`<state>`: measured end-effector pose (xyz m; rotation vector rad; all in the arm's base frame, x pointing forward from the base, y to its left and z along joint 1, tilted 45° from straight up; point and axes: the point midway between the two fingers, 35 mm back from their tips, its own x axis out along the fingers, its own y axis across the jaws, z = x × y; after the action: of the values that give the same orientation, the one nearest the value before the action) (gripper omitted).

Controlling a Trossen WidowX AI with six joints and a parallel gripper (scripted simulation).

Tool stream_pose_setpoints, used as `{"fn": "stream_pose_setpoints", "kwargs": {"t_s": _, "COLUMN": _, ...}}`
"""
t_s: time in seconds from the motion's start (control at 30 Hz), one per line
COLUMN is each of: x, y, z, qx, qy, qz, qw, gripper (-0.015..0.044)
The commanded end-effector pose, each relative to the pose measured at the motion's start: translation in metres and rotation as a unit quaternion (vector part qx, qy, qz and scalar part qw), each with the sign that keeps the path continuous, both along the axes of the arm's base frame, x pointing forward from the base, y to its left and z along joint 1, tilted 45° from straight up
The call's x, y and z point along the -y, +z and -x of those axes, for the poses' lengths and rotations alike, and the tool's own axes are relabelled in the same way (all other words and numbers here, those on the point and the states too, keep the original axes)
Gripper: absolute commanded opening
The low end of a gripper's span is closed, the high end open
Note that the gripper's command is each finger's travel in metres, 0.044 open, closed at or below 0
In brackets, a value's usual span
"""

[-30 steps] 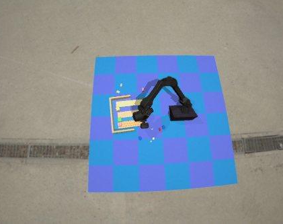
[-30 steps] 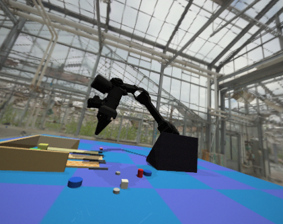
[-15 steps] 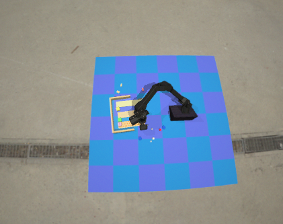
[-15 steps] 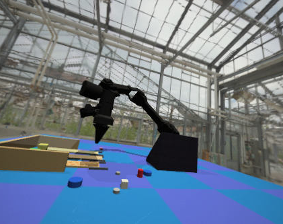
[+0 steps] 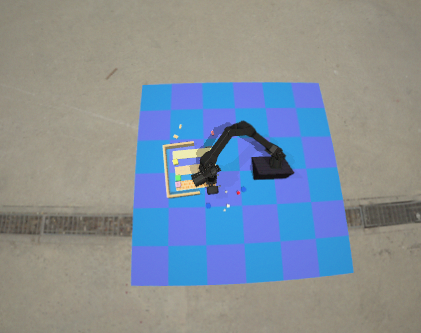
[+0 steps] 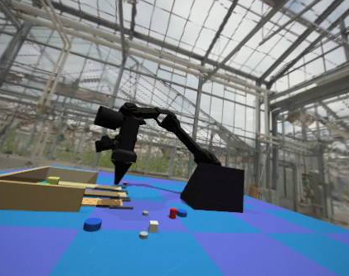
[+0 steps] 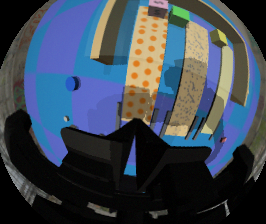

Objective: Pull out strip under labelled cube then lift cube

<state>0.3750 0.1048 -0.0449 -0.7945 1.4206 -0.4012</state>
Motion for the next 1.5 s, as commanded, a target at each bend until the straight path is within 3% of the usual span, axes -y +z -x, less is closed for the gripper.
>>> {"fn": "stream_pose_setpoints", "kwargs": {"t_s": 0.0, "x": 0.009, "y": -0.008, "z": 0.000, "qx": -0.005, "qy": -0.001, "qz": 0.005, "qw": 1.000, "gripper": 0.0000}}
{"fn": "stream_pose_setpoints", "kwargs": {"t_s": 1.47, "x": 0.034, "y": -0.035, "z": -0.005, "qx": -0.005, "qy": -0.002, "qz": 0.007, "qw": 1.000, "gripper": 0.0000}}
